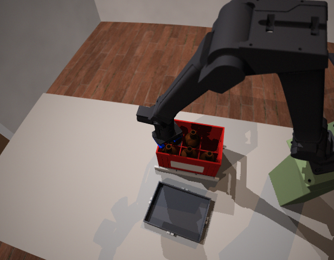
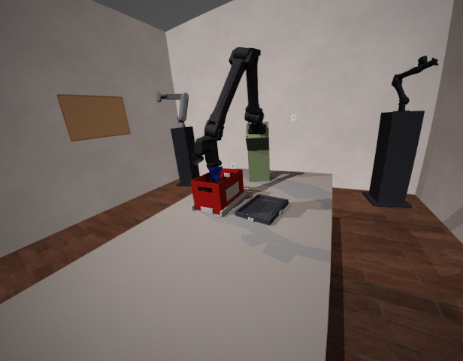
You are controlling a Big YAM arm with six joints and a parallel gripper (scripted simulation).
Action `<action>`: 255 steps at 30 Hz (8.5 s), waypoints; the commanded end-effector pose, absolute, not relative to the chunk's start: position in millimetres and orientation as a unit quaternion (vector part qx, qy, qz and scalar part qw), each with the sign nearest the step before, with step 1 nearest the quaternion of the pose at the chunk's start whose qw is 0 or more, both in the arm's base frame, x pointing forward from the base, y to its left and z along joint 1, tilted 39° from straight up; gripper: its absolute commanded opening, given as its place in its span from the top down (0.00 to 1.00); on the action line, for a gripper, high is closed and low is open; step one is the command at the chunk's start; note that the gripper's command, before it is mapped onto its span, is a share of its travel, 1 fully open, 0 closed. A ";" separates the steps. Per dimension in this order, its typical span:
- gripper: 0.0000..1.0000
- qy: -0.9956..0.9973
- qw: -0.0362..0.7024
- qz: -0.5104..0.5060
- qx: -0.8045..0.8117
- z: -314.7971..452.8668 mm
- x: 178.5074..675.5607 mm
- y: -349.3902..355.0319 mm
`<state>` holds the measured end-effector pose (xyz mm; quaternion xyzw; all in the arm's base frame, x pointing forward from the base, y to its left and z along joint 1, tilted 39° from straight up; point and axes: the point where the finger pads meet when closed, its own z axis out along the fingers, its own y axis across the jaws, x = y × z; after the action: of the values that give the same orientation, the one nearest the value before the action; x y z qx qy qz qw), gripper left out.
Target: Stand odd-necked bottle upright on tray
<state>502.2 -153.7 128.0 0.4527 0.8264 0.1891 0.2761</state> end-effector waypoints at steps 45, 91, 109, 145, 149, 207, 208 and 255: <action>0.39 0.825 0.277 0.192 0.454 128.6 503.5 -149.1; 0.39 0.824 0.280 0.192 0.453 130.2 502.0 -148.4; 0.39 0.824 0.280 0.192 0.453 130.2 502.0 -148.4; 0.39 0.824 0.280 0.192 0.453 130.2 502.0 -148.4; 0.39 0.824 0.280 0.192 0.453 130.2 502.0 -148.4; 0.39 0.823 0.285 0.192 0.452 110.9 530.7 -151.0; 0.39 0.823 0.285 0.192 0.452 109.9 531.1 -151.7; 0.39 0.825 0.282 0.193 0.450 99.3 537.7 -146.9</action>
<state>523.8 -150.8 95.5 0.4539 0.8262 0.1885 0.2755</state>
